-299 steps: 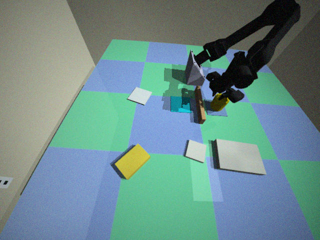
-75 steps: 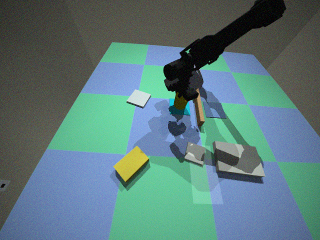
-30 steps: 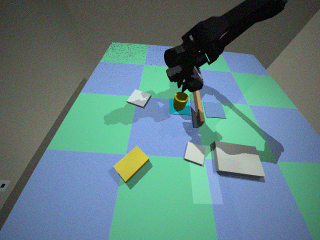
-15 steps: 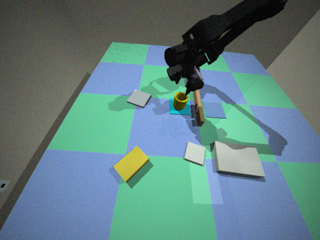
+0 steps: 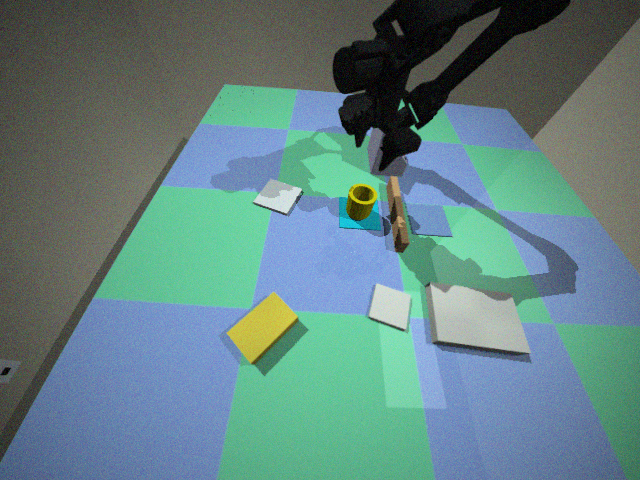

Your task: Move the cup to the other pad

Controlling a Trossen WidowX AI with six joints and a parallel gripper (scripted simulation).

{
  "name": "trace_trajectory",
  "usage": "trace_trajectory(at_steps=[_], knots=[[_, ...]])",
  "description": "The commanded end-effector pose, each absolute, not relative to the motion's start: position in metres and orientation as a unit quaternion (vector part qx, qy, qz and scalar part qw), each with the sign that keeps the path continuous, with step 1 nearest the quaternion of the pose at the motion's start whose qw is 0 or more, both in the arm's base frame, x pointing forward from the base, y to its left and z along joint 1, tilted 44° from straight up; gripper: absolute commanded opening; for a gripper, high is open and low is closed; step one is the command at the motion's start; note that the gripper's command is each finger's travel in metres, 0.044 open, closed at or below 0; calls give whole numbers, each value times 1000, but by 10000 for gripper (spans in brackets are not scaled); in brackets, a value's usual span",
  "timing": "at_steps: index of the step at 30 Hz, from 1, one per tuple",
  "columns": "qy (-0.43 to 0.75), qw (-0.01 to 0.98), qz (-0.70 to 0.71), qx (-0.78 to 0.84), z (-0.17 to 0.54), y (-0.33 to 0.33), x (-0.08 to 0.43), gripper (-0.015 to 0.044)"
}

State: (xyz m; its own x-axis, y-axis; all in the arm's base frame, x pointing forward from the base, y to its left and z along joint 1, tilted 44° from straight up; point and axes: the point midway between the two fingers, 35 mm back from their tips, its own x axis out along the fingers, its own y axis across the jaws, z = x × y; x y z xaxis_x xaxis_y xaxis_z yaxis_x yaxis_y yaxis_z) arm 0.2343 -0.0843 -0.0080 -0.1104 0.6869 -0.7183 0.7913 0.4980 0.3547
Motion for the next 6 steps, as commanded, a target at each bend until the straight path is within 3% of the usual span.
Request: trace_trajectory(at_steps=[1,6], knots=[[742,450,-59,494,-3,-88,235,440],[743,444,-59,497,-6,-85,234,440]])
